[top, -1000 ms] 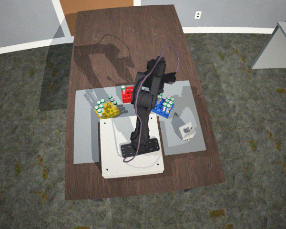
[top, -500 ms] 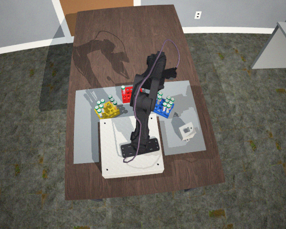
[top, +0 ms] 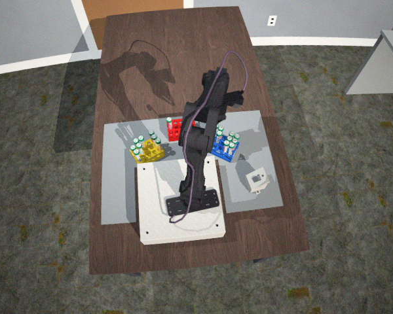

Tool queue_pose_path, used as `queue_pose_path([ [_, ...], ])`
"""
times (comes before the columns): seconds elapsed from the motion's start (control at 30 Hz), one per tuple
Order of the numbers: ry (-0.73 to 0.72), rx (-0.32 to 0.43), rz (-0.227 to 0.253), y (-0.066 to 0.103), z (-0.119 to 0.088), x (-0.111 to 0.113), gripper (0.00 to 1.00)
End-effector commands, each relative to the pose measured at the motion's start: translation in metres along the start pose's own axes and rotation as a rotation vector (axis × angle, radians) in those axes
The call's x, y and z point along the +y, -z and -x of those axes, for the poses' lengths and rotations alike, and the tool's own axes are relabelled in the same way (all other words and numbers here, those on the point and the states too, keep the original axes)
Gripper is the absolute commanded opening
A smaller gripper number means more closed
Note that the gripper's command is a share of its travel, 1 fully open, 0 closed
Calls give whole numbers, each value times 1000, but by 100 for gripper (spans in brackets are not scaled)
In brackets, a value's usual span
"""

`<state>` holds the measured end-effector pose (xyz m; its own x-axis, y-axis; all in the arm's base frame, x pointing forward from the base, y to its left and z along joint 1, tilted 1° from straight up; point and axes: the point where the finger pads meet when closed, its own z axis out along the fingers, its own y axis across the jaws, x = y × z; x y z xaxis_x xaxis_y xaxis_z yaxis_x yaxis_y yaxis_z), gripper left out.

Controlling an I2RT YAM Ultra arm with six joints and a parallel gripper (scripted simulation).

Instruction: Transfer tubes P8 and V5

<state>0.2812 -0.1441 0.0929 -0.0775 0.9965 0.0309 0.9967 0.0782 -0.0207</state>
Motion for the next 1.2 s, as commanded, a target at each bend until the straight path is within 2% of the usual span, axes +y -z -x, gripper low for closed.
queue_pose_path([
  [0.0, 1, -37, 36, 20, 5, 2, 30],
  [0.1, 2, -37, 36, 20, 5, 4, 30],
  [0.2, 2, -17, 5, 9, 6, 6, 30],
  [0.27, 1, -15, 18, 9, 4, 5, 30],
  [0.3, 51, -33, 31, 18, -4, 8, 30],
  [0.33, 85, -17, 11, 9, -15, 4, 30],
  [0.5, 252, -17, 27, 7, -47, 13, 30],
  [0.6, 285, -36, 34, 11, -51, 17, 30],
  [0.63, 318, -28, 21, 7, -59, 14, 30],
  [0.73, 418, -21, 20, 6, -80, 16, 30],
  [0.93, 619, -26, 37, 8, -119, 26, 30],
  [1.0, 645, -33, 46, 13, -122, 36, 30],
  [1.03, 644, -13, 6, 5, -125, 37, 30],
  [1.17, 629, -14, 6, 6, -130, 48, 30],
])
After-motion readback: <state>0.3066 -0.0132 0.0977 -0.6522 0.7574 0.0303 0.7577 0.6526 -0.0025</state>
